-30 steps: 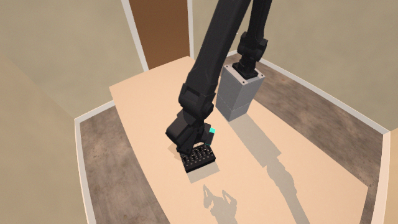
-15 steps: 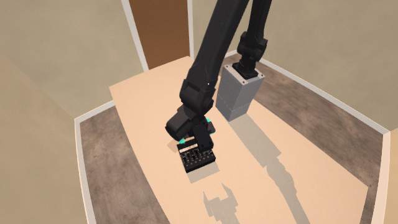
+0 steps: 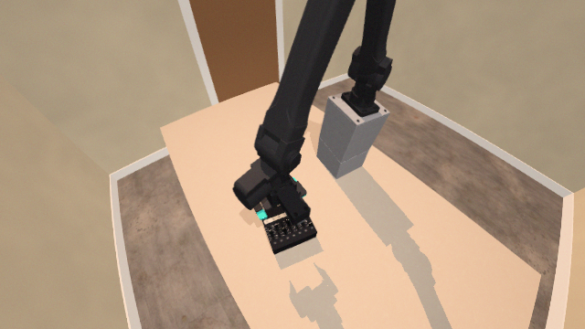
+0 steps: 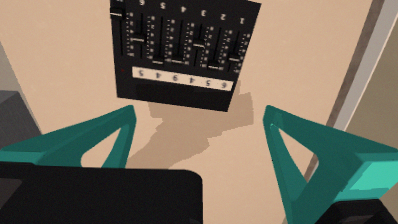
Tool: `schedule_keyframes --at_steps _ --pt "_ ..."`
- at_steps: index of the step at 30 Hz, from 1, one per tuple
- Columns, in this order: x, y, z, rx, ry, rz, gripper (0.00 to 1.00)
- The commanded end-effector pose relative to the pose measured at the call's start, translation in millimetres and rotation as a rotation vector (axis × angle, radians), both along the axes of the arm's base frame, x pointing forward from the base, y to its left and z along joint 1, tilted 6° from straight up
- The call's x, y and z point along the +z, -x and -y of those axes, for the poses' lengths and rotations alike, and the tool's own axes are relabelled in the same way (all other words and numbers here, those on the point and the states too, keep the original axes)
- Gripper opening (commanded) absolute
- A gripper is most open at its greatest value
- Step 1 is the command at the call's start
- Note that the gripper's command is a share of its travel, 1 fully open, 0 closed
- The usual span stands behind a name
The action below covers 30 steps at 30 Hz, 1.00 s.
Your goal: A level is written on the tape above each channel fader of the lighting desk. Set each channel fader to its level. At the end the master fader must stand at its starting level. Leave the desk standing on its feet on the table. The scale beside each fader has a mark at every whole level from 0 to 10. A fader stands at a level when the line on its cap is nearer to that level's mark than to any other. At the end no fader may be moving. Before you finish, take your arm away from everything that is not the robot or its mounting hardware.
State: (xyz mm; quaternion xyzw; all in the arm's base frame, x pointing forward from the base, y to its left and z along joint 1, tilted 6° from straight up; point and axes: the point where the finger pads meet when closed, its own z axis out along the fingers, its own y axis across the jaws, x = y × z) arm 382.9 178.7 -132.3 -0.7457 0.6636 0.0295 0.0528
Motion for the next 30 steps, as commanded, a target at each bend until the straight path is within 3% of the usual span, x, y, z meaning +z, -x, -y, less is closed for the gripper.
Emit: schedule_keyframes --at_steps 1,2,5,6,8,9,11,14,15,16,18,30 --pt "-50 -29.2 10 -0.14 -0.003 -0.015 1.0" --pt "-63 -33.1 14 -0.174 -0.004 -0.02 1.0" --pt "-71 -35.1 16 -0.194 -0.004 -0.023 1.0" --pt "-72 -28.3 6 -0.169 -0.002 -0.028 0.0" --pt "-72 -28.3 6 -0.169 -0.002 -0.028 0.0" --pt "-58 -22.3 8 -0.169 0.001 -0.033 0.0" --pt "-54 -39.7 2 -0.169 -0.014 -0.001 0.0" --pt "-54 -45.0 10 -0.19 -0.017 0.006 0.0" --pt "-55 -41.4 11 -0.188 -0.014 0.0 0.0" --pt "-73 -24.9 15 -0.185 0.006 -0.042 0.0" --pt "-75 -14.9 18 -0.183 0.013 -0.058 0.0" --pt "-62 -30.5 12 -0.18 -0.004 -0.021 0.0"
